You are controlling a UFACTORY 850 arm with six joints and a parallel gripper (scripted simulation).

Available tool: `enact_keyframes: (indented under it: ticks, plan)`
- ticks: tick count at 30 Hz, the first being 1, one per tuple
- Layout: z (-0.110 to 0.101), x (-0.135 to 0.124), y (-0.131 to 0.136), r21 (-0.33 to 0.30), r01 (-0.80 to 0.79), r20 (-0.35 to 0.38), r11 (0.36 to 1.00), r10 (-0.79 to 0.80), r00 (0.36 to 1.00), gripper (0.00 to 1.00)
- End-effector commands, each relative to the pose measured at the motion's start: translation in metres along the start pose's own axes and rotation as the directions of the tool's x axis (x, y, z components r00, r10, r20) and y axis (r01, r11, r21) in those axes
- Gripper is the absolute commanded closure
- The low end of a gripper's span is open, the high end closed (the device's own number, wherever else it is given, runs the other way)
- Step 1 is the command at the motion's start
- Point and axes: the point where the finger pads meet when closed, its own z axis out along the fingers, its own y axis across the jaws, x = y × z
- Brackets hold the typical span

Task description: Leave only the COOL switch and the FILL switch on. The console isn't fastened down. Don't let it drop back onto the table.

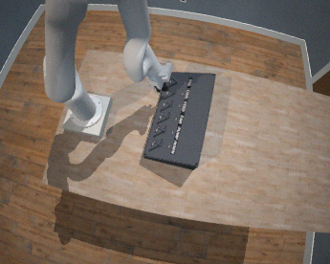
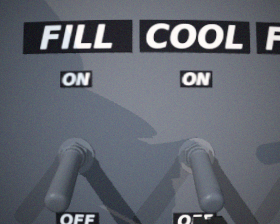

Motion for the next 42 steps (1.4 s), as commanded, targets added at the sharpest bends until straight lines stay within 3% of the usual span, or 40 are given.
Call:
enact_keyframes:
  ticks: [1, 42]
  plan:
    - [0.000, 0.005, 0.000, 0.000, 0.000, -0.001, 1.000, 0.000, 1.000, 1.00]
    - [0.000, 0.028, 0.000, 0.000, 0.000, -0.001, 1.000, 0.000, 1.000, 1.00]
